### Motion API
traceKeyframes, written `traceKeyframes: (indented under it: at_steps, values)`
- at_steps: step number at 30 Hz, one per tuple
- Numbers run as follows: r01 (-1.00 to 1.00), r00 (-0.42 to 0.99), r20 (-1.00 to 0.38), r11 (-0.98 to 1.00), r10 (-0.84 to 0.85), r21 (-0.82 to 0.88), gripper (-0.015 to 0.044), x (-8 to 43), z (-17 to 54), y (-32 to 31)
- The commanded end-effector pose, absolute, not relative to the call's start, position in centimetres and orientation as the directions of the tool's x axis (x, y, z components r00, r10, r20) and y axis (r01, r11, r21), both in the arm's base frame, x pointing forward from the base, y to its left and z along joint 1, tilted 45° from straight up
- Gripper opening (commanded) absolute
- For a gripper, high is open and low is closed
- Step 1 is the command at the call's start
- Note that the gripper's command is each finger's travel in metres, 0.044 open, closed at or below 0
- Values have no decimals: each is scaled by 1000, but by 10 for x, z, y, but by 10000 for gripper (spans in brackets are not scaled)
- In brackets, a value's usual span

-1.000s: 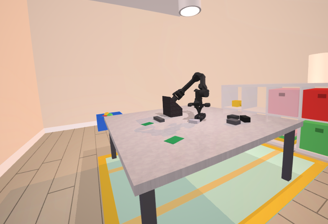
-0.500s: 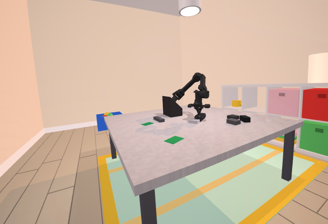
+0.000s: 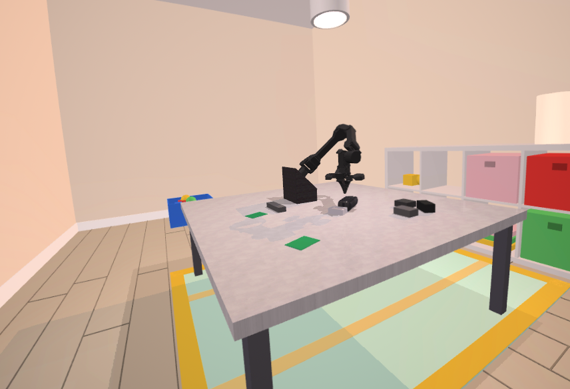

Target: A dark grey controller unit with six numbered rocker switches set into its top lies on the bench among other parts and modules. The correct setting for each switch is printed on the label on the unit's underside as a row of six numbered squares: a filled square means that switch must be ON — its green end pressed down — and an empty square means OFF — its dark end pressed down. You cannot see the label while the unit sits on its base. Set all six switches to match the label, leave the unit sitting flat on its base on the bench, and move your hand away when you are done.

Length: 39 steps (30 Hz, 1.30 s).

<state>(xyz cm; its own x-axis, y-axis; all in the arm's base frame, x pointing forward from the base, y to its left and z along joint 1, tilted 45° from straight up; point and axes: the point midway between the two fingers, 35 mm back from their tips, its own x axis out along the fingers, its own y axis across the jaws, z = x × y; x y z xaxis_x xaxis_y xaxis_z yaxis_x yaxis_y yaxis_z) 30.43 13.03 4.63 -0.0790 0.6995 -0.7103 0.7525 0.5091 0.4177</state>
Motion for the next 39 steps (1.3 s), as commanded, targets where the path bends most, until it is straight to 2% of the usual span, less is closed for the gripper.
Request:
traceKeyframes:
  at_steps: [1, 10, 39]
  values:
    - [744, -80, -712, 517, 698, 423, 0, 305, 54, 127]
    - [744, -80, -712, 517, 698, 423, 0, 318, 42, 117]
    - [744, -80, -711, 517, 698, 424, 0, 315, 12, 147]
